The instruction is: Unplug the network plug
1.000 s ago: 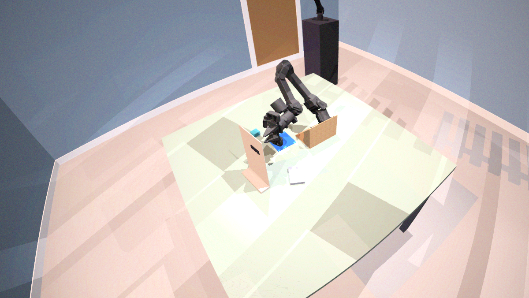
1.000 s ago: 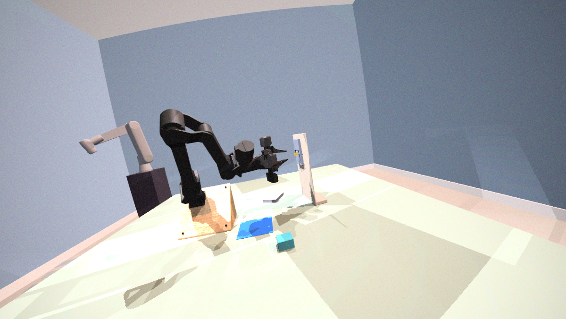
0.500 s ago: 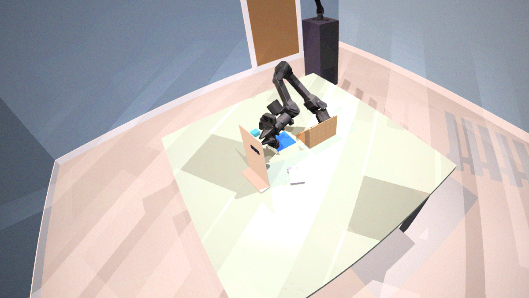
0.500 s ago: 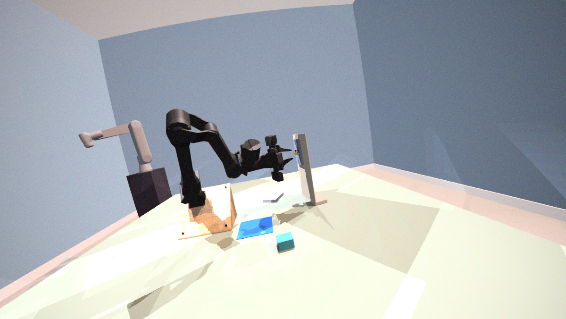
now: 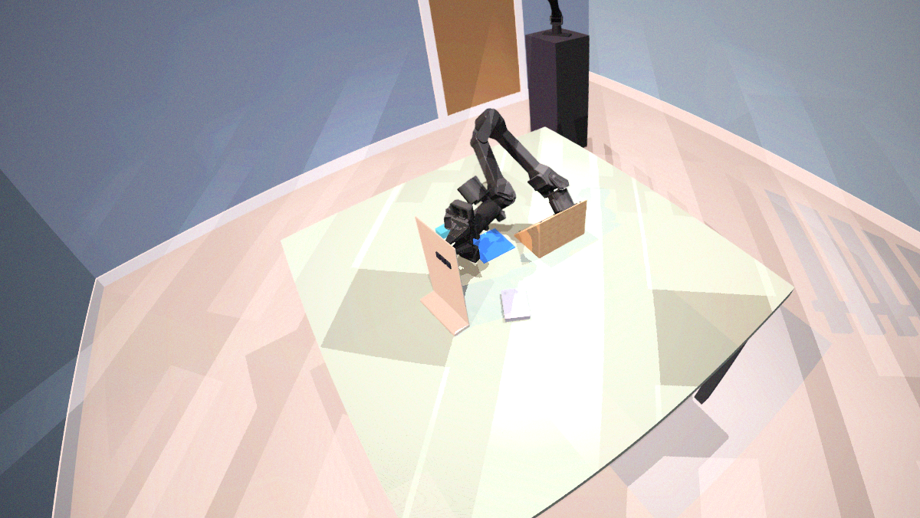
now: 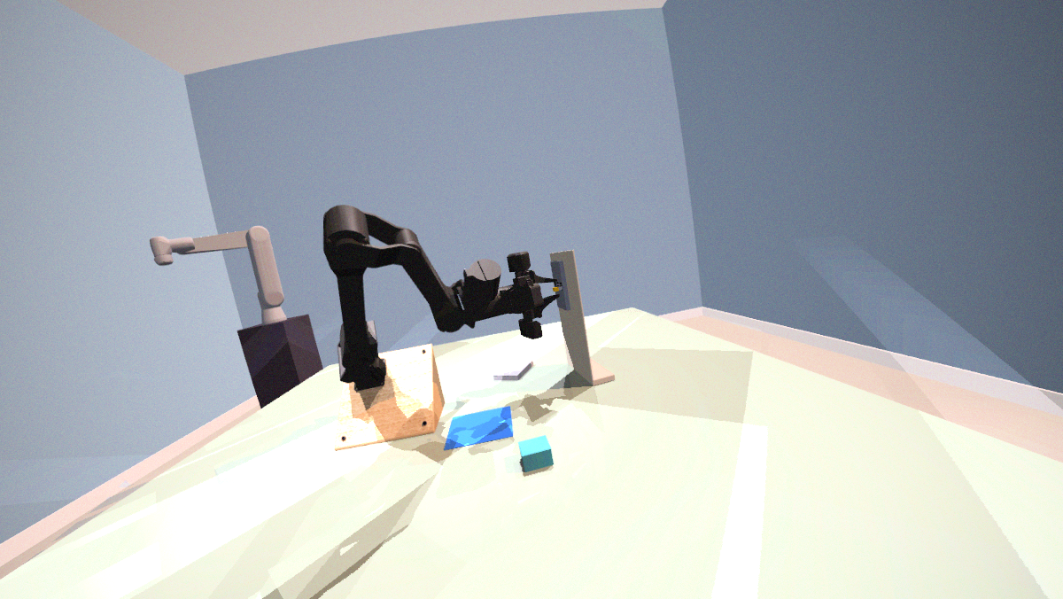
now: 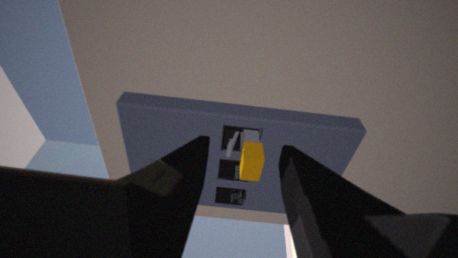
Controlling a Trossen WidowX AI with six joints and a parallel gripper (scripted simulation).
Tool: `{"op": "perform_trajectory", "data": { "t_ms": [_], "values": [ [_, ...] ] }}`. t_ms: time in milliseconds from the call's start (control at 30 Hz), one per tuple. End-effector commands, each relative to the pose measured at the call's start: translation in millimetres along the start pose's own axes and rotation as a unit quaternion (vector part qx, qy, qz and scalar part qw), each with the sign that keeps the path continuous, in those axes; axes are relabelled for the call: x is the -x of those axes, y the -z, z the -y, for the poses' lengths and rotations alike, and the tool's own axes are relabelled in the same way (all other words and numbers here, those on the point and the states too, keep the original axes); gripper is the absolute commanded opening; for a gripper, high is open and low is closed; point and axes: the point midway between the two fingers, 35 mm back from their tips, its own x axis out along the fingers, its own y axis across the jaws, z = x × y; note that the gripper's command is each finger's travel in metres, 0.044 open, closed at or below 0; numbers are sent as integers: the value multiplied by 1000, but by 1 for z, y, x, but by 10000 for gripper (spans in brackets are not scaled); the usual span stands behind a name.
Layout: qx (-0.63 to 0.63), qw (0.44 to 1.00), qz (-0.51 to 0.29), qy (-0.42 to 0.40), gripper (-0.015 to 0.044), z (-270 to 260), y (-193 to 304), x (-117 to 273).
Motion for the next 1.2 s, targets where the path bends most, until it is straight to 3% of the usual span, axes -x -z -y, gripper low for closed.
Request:
{"op": "perform_trajectory", "data": {
  "t_ms": [0,67,467,1167],
  "values": [
    [2,1000,-4,0,130,1,1,-5],
    [2,1000,-4,0,77,1,1,-5],
    [2,1000,-4,0,0,1,1,-5],
    [2,1000,-4,1,0,1,2,5]
  ]
}}
